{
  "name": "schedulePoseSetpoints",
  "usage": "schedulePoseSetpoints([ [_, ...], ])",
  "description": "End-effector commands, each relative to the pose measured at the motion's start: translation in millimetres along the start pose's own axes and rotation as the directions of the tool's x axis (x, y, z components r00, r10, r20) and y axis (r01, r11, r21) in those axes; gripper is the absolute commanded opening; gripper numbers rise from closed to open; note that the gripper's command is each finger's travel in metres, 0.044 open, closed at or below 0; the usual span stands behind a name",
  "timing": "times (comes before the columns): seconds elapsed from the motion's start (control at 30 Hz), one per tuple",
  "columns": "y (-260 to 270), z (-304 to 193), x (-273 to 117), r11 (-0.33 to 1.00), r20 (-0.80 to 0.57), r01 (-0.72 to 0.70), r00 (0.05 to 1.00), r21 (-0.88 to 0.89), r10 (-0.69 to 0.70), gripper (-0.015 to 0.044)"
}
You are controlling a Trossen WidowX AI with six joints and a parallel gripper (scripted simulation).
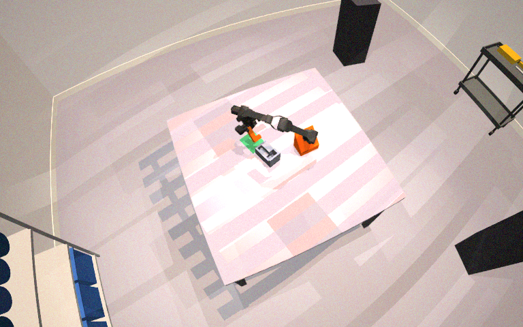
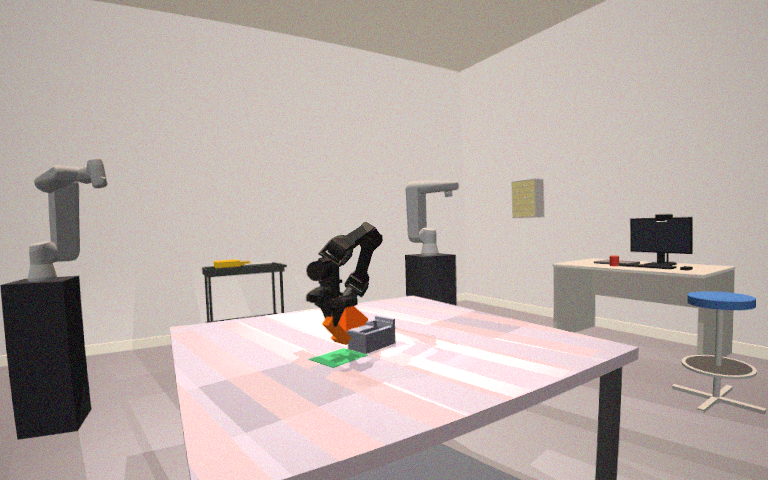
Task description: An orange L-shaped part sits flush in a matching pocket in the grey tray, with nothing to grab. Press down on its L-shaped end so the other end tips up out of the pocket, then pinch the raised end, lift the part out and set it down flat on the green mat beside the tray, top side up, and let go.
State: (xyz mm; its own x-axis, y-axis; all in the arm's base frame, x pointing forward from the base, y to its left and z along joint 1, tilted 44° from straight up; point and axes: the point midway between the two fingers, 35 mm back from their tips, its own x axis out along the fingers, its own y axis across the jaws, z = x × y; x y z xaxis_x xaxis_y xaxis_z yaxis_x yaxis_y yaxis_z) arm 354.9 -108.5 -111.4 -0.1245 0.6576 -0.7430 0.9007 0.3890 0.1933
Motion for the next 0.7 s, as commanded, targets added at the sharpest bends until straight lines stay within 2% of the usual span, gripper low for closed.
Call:
schedulePoseSetpoints([
  [0.0,0,-1,8,1.0,-0.006,-0.003,1.0,0.006,0.003,0.0],
  [0.67,0,-2,34,1.0,-0.007,-0.004,1.0,0.006,0.004,0.0],
])
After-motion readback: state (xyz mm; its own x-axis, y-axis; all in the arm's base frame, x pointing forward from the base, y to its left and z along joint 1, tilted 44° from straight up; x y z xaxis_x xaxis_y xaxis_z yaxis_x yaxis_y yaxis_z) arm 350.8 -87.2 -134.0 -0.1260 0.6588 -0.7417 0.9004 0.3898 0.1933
